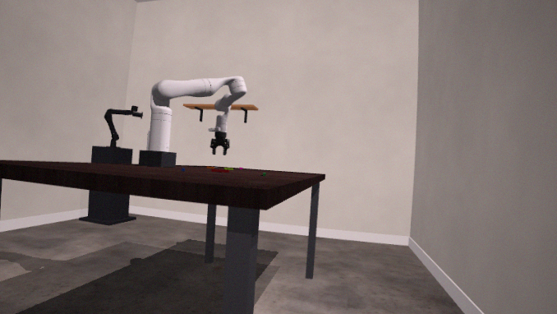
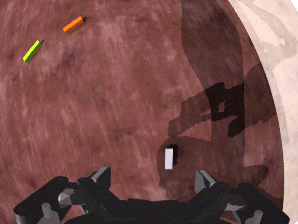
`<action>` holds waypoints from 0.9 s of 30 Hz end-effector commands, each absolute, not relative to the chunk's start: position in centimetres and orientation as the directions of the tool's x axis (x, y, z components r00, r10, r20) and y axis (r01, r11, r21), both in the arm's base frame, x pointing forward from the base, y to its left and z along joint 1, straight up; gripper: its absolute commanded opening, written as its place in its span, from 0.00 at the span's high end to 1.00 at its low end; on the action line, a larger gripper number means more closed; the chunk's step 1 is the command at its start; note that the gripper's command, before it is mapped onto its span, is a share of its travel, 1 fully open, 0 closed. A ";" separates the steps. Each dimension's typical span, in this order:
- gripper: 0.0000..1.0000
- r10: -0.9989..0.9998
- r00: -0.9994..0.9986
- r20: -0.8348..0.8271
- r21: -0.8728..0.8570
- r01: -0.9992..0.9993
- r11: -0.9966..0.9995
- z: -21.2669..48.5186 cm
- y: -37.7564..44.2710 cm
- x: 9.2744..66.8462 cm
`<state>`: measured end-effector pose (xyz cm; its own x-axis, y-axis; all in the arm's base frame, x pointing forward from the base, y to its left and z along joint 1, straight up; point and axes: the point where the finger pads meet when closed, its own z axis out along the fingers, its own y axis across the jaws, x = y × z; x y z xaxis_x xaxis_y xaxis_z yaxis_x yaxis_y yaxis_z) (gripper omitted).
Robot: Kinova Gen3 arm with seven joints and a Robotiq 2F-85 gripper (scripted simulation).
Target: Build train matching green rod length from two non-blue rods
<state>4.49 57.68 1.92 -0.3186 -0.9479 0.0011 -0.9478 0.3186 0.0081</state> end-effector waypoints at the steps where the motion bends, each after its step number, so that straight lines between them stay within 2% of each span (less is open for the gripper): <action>1: 0.00 -0.952 -0.306 0.000 0.008 -0.952 0.306 2.0 58.0 3.1; 17: 0.00 -0.951 -0.308 0.001 0.007 -0.951 0.308 2.0 58.1 2.2; 18: 0.76 -0.951 -0.308 0.001 0.007 -0.951 0.308 2.0 58.1 2.2; 27: 0.76 -0.951 -0.308 0.001 0.007 -0.951 0.308 2.0 58.1 2.2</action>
<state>2.24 58.06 1.88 -0.3081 -0.9513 0.0030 -0.9513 0.3081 0.0066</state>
